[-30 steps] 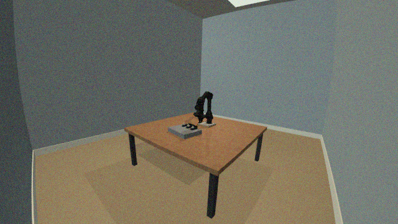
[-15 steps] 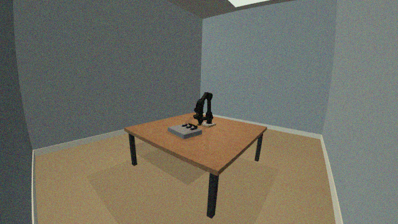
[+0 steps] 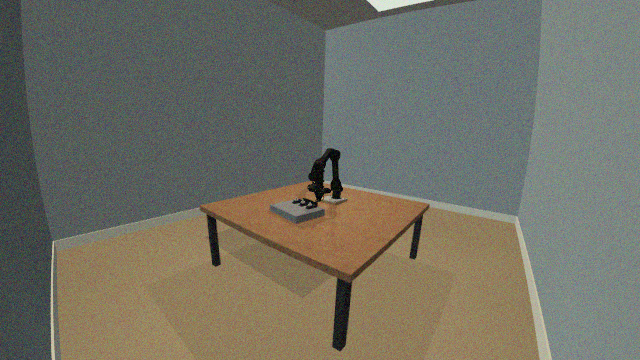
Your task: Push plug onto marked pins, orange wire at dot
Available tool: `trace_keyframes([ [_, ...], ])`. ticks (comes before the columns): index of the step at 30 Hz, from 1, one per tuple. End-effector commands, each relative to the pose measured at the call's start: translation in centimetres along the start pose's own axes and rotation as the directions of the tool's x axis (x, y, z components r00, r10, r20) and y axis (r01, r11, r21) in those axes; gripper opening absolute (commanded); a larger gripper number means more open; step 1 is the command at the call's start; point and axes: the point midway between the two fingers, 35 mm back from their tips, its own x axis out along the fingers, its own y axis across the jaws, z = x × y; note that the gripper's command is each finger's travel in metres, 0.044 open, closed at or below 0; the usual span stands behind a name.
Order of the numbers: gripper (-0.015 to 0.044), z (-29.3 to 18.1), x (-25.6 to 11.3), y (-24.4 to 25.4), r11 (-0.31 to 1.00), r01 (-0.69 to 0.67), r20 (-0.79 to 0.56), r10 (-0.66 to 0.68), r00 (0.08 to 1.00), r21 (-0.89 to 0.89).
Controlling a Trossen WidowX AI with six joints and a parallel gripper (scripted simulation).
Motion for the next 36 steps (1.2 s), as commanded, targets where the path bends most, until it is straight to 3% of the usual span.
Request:
trace_keyframes([
  [1,0.0,0.2,0.0,0.2,1.0,-0.001,-0.002,0.001,1.0,-0.007],
  [36,0.0,1.3,0.0,0.1,1.0,-0.001,-0.001,0.001,1.0,-0.007],
])
